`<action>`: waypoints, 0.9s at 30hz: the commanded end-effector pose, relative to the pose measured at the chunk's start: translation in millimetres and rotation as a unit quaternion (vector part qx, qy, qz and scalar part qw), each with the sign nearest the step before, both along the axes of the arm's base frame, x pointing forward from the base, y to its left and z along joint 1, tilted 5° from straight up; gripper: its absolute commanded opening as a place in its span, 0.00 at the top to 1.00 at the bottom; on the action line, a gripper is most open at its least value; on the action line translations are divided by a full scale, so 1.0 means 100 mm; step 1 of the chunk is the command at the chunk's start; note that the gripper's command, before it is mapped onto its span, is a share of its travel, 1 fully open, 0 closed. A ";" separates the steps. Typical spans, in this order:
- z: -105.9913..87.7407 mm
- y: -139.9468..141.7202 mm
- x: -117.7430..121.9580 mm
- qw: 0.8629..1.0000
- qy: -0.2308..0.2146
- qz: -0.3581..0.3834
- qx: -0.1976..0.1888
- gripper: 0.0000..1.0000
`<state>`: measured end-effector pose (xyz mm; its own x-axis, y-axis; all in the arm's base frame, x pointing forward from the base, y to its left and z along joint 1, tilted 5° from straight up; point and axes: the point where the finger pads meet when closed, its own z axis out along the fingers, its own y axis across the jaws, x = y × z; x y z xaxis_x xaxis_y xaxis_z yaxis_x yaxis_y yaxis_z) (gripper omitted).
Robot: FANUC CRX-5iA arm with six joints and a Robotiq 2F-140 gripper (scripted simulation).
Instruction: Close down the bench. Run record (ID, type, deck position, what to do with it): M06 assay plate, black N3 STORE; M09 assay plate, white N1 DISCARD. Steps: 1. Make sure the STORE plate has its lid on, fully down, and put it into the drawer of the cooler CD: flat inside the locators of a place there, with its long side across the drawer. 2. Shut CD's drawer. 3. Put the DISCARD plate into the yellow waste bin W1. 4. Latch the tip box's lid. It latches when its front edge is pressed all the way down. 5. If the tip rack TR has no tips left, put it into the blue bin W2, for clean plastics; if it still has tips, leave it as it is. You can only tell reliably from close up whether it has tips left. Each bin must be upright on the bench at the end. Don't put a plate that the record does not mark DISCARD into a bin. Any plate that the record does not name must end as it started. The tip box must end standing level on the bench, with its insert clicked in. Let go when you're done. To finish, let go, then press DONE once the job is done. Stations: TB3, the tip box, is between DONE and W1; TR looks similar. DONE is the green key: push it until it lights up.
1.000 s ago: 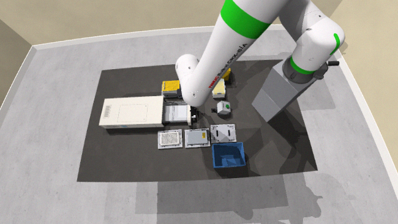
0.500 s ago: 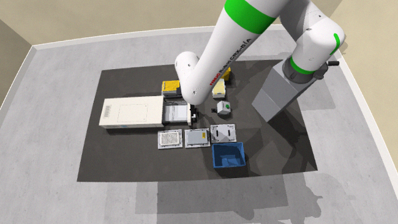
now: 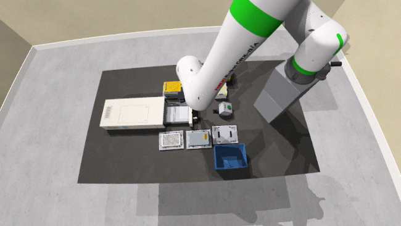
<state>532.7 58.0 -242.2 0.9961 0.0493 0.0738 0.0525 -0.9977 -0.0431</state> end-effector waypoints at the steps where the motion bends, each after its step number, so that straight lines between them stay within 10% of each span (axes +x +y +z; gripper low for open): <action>1: 0.03 0.16 -0.01 1.000 -0.001 0.000 0.000 0.30; 27: 0.12 1.04 -0.09 1.000 -0.001 0.000 0.000 0.30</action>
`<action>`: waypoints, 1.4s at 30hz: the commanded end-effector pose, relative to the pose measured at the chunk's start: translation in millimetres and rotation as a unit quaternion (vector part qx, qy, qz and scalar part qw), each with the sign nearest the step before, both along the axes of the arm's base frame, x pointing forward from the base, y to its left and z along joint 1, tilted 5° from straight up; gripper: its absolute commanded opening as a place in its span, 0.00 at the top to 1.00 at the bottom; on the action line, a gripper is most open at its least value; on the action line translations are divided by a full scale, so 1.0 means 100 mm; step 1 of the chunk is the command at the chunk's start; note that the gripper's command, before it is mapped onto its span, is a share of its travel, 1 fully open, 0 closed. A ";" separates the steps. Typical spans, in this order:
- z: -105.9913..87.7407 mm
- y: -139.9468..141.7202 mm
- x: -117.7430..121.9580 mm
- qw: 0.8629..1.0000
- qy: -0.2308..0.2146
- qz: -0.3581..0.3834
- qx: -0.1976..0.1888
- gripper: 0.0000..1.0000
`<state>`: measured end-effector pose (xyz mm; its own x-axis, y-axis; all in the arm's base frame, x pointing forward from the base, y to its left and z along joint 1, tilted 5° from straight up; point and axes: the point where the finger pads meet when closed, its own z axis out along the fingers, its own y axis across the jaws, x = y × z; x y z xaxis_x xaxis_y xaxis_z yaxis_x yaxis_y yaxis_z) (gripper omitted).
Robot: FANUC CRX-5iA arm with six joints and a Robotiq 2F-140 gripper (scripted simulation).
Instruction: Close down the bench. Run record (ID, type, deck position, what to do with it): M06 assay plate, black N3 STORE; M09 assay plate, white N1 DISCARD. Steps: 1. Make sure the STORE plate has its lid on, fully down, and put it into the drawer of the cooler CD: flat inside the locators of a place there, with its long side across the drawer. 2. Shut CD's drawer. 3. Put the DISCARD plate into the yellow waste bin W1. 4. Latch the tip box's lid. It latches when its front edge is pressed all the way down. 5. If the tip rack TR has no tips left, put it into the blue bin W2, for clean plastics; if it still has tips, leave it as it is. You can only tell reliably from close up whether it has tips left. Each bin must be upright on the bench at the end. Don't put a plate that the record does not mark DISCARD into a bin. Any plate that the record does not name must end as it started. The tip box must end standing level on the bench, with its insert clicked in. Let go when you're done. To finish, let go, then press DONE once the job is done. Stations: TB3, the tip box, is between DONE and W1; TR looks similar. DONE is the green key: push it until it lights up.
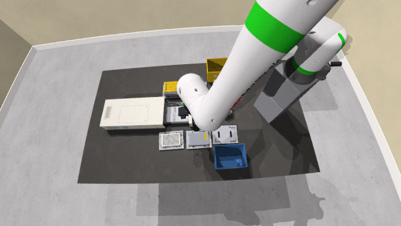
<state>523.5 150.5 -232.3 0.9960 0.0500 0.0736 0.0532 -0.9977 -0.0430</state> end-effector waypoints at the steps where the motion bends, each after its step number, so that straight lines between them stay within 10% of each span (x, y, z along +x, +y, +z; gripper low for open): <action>1: 0.02 0.15 -0.01 1.000 -0.001 0.000 0.000 0.30; 17: 0.08 0.71 -0.06 1.000 -0.001 0.000 0.000 0.30; 42: -0.09 0.72 -0.05 1.000 -0.001 0.000 0.000 0.30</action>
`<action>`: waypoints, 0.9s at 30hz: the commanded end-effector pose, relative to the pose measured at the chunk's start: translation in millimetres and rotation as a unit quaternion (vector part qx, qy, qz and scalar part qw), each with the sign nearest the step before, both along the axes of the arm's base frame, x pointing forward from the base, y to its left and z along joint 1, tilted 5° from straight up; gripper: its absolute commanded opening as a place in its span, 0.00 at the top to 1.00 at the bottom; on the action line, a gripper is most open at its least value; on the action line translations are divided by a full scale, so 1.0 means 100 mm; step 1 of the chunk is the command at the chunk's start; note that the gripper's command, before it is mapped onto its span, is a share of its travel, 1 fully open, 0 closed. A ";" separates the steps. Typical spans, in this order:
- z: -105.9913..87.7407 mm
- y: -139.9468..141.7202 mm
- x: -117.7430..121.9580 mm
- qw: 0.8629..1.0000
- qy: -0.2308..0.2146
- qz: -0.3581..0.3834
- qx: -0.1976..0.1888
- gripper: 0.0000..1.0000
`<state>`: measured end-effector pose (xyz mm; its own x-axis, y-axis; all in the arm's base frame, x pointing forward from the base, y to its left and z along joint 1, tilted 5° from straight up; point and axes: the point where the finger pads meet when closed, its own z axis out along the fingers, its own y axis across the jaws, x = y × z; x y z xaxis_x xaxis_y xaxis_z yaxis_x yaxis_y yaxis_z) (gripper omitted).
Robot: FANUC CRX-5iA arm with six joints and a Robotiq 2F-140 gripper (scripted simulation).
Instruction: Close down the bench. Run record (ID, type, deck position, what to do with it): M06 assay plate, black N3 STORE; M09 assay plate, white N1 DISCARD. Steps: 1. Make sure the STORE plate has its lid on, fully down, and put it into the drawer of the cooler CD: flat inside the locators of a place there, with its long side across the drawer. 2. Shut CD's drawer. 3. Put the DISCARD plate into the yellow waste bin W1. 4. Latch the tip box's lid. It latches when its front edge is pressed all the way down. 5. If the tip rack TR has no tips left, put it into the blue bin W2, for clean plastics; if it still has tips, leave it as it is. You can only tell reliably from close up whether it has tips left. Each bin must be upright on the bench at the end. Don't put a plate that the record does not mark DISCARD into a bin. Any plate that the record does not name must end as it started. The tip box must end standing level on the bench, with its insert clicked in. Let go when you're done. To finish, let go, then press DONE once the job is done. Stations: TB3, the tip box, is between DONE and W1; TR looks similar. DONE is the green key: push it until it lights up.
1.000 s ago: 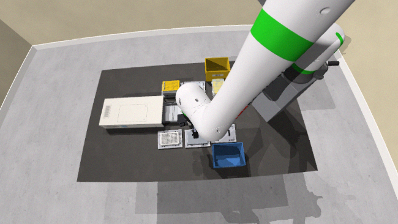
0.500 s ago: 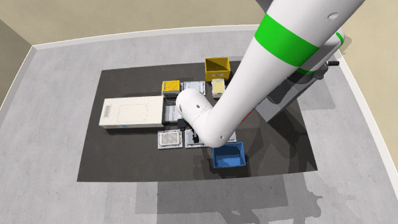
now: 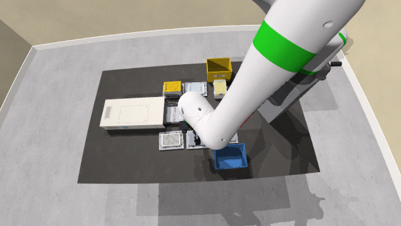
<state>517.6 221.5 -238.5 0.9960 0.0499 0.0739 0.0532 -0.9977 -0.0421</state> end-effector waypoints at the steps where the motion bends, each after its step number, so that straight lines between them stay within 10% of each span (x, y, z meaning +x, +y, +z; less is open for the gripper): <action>1: -0.04 0.01 0.01 1.000 -0.001 0.000 0.000 0.30; 27: -0.33 0.02 0.03 1.000 -0.001 0.000 0.000 0.30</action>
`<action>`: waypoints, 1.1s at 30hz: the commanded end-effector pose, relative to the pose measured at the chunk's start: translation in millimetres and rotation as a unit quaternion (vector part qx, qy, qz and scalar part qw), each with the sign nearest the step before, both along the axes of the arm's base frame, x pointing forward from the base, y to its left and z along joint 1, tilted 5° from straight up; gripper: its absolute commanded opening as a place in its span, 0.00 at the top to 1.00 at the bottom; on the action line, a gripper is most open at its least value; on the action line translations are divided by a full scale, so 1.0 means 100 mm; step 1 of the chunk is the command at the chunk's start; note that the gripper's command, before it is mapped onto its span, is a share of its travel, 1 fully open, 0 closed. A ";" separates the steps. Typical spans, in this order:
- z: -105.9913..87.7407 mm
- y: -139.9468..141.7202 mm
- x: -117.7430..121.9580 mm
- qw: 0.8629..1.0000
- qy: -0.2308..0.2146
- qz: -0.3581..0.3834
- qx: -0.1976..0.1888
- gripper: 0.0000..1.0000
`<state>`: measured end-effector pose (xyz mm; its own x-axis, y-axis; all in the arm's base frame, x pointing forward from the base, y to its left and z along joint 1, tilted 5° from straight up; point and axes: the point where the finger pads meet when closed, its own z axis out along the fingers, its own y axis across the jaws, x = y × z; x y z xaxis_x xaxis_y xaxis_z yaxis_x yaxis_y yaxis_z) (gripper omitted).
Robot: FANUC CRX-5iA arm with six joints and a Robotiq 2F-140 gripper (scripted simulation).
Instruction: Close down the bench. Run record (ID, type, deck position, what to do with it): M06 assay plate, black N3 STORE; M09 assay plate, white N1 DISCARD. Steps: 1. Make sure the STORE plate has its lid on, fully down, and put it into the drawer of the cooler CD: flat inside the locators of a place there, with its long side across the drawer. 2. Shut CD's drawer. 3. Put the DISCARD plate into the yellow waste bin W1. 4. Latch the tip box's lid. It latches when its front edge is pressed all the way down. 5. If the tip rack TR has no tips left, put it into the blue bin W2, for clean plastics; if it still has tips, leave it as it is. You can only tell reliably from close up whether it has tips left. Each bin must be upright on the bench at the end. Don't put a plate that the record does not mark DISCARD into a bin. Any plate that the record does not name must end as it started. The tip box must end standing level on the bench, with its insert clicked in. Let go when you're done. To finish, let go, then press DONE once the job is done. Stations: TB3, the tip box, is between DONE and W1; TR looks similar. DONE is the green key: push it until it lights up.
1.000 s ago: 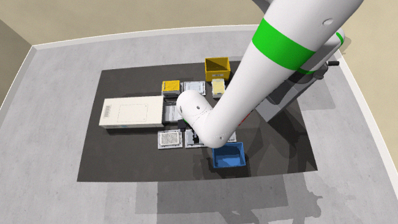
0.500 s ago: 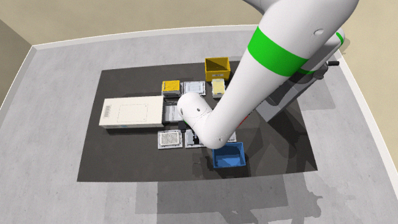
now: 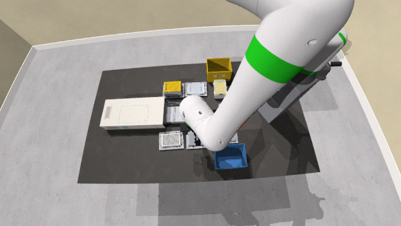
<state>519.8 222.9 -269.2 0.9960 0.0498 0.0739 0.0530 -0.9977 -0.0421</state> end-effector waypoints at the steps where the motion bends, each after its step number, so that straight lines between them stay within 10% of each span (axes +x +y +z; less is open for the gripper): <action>1: -0.04 0.01 0.01 1.000 -0.001 0.000 0.000 0.30; 33: -0.41 0.02 0.04 1.000 -0.001 0.000 0.000 0.30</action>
